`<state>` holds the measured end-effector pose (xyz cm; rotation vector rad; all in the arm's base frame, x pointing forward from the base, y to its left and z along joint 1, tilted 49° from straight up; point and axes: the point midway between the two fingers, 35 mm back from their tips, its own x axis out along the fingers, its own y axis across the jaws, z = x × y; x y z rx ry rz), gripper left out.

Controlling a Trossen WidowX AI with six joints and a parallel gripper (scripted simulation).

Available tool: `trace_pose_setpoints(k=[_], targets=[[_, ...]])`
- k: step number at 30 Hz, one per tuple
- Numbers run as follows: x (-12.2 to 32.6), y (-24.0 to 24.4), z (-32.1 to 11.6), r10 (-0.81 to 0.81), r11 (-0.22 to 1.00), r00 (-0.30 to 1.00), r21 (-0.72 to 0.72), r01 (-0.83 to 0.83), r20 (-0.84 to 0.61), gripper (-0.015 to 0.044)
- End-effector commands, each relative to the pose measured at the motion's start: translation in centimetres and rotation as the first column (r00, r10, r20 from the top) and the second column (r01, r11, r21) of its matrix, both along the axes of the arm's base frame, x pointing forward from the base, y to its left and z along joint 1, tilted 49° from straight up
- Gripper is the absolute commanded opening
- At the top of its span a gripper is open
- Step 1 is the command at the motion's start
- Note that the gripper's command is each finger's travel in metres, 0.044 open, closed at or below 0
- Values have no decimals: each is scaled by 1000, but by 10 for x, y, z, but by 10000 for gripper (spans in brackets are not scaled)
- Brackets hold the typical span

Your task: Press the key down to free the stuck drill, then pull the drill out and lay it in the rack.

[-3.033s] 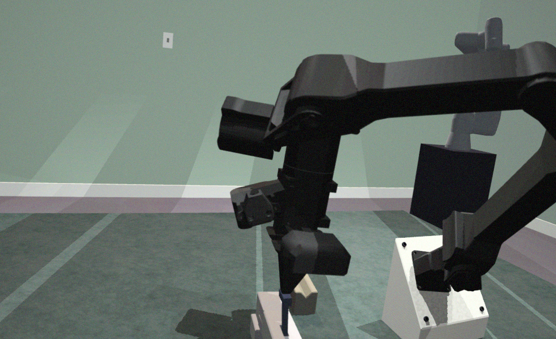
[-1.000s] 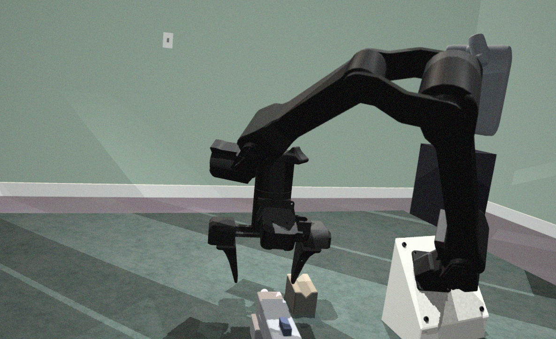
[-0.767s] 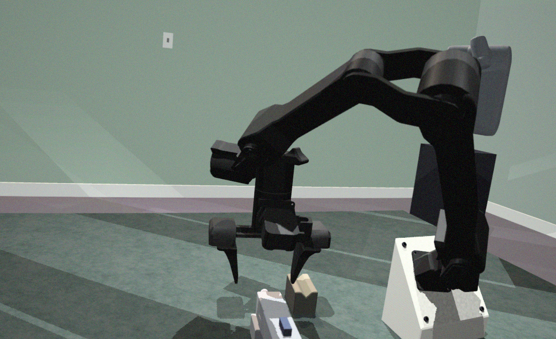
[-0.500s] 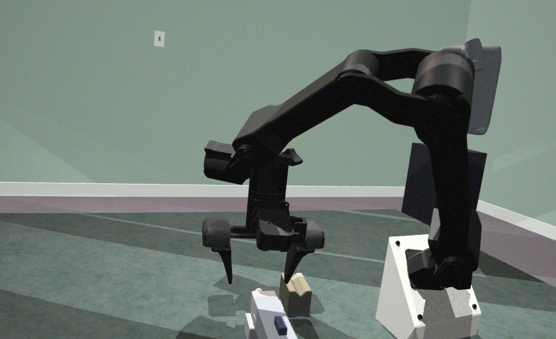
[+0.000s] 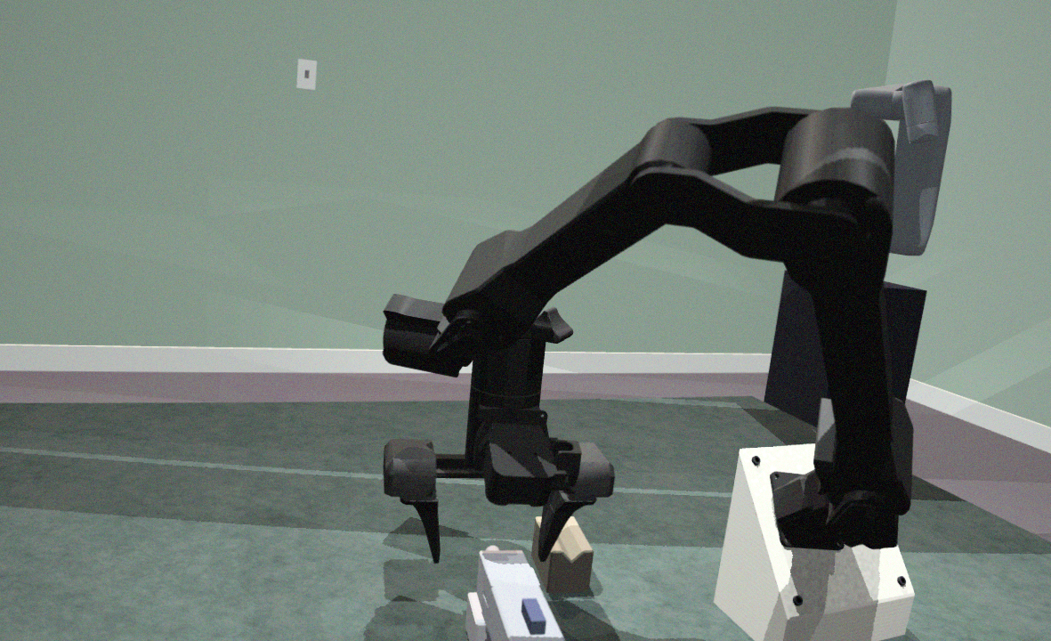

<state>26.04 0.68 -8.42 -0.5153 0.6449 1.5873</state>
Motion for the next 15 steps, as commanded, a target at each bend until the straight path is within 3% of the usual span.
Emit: trace_pose_setpoints(k=[1, 15], targets=[[-2, 8, -3, -5, 1000, 1000, 5, 5, -4, 440], [-5, 26, -11, -4, 1000, 1000, 9, 4, -4, 440]])
